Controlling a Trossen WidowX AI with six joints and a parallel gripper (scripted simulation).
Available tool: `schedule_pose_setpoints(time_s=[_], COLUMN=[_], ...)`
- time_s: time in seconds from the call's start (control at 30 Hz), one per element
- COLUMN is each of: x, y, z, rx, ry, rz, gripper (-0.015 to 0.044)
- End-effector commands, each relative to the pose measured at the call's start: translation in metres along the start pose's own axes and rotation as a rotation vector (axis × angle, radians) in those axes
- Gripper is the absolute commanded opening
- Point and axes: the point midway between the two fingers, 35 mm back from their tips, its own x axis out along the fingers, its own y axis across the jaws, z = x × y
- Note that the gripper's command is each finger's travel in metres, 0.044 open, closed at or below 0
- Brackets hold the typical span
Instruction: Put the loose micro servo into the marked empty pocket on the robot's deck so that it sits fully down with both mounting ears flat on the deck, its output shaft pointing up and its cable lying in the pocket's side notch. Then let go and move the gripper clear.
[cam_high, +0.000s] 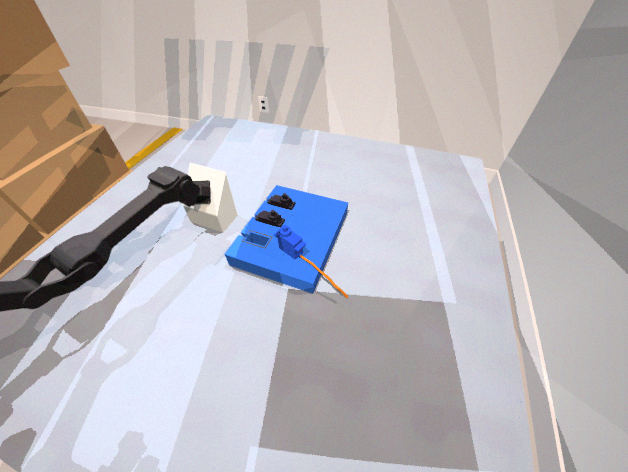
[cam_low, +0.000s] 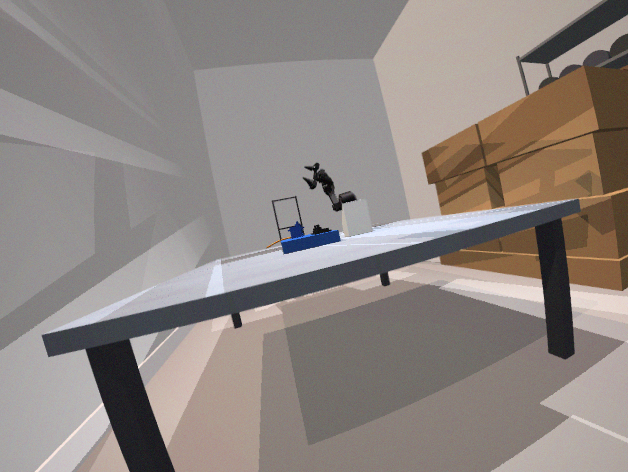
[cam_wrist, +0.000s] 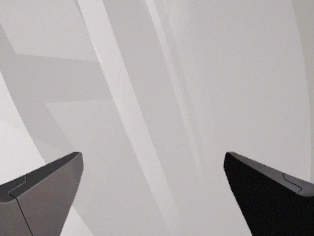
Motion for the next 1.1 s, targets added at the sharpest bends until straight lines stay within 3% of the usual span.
schedule_pose_setpoints(time_s=[0.0, 0.33, 1.07], x=[0.000, 0.021, 0.129], y=[0.000, -0.012, 0.008], z=[0.001, 0.027, 0.123], rx=[-0.002, -0.073, -0.252], ry=[0.000, -0.014, -0.065], rz=[0.002, 0.076, 0.472], gripper=[0.0426, 0.0440, 0.0440])
